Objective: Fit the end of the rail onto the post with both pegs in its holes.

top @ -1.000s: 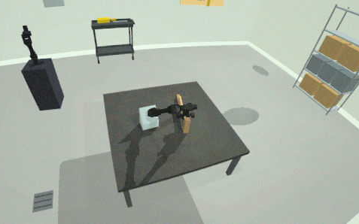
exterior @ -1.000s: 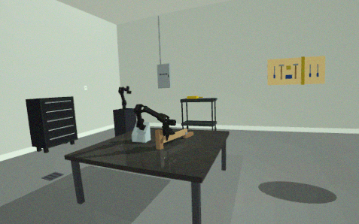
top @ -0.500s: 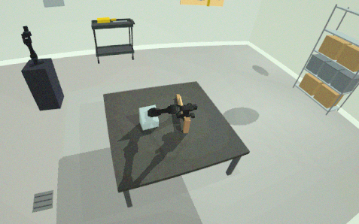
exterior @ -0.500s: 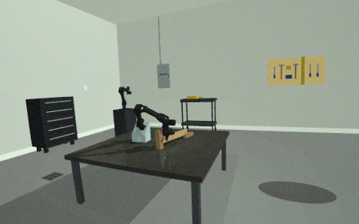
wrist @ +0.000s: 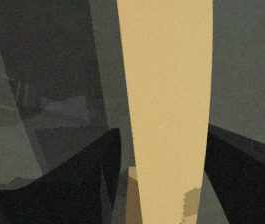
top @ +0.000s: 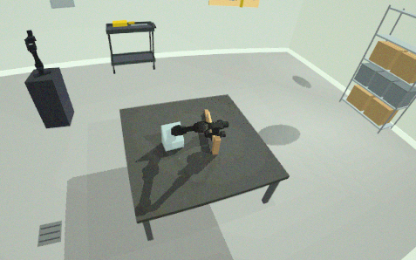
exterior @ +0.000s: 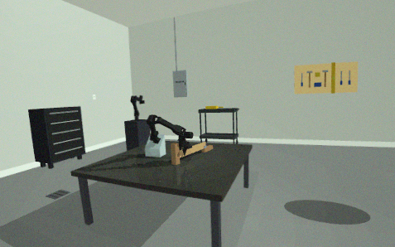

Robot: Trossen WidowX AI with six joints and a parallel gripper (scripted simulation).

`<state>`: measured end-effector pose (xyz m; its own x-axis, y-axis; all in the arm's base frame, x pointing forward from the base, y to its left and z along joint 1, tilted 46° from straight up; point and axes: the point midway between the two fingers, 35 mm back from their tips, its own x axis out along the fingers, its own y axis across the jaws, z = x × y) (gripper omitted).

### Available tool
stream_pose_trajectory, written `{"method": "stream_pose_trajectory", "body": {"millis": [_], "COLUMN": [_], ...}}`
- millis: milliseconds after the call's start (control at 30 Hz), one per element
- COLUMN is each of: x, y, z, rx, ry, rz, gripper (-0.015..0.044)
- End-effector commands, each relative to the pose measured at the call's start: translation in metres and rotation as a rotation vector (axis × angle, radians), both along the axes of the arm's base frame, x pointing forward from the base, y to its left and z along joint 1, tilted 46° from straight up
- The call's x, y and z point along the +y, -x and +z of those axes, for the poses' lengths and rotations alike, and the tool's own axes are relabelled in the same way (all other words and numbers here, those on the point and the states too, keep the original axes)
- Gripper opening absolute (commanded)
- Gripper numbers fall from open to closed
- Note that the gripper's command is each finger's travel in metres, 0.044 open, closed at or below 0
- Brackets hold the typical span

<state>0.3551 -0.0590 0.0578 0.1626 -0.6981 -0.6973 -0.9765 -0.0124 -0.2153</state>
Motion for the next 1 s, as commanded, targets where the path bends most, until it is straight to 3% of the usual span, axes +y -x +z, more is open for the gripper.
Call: {"method": "stream_pose_trajectory", "body": {"millis": [0, 200, 333, 500, 967], "x": [0.0, 0.0, 0.002, 0.043, 0.043], "y": [0.0, 0.0, 0.0, 0.001, 0.001], "z": [0.0, 0.0, 0.0, 0.0, 0.0], "rx": [-0.001, -0.001, -0.001, -0.005, -0.005], "ry": [0.001, 0.001, 0.001, 0.0, 0.0], "rz": [0.0, 0.0, 0.0, 0.007, 0.007], "gripper": [0.0289, 0.044, 0.044, 0.044, 0.044]}}
